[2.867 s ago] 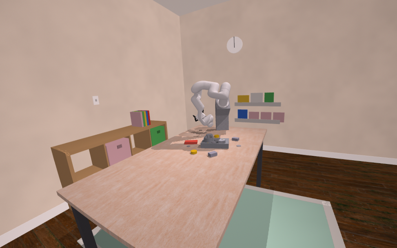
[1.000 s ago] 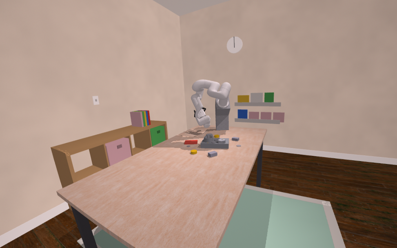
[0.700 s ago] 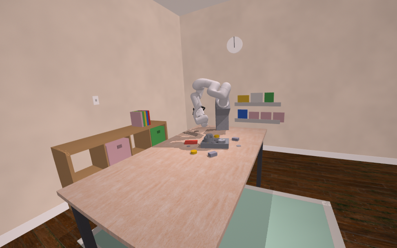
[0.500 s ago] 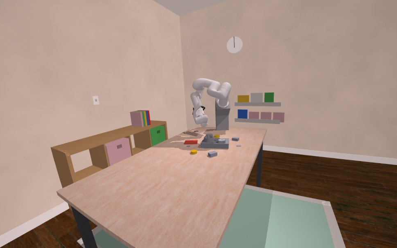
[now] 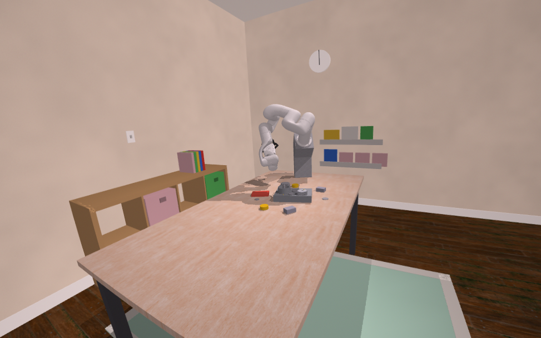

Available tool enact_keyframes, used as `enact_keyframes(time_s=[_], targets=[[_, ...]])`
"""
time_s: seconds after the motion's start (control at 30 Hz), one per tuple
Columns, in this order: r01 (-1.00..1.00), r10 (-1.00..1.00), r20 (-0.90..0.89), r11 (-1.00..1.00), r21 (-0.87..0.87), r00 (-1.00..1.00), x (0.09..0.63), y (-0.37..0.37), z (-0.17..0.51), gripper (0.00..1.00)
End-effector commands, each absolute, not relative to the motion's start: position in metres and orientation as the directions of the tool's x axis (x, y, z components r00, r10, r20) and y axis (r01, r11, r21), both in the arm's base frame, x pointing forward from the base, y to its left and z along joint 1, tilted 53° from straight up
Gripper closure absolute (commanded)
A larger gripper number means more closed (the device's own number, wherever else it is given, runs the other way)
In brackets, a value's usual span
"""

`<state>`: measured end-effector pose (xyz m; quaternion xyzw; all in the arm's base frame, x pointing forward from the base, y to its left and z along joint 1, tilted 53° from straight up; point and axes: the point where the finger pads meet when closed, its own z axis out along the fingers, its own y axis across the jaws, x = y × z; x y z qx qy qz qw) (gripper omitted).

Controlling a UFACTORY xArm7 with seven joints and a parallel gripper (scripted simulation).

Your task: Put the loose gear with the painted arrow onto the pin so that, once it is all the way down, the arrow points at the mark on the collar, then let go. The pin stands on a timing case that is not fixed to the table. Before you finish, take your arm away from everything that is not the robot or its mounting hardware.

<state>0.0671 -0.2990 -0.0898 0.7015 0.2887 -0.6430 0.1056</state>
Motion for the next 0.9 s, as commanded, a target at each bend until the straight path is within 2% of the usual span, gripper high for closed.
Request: enact_keyframes(time_s=[0.0, 0.57, 0.63, 0.87], targets=[[0.481, 0.22, -0.975, -0.859, -0.174, 0.039, 0.059, -0.306, -0.077, 0.0], [0.433, 0.181, -0.981, -0.891, -0.136, 0.064, 0.053, -0.31, -0.067, 0.0], [0.328, 0.096, -0.989, -0.943, -0.056, 0.108, 0.042, -0.316, -0.048, 0.0], [0.328, 0.096, -0.989, -0.943, -0.056, 0.108, 0.042, -0.316, -0.048, 0.0]])
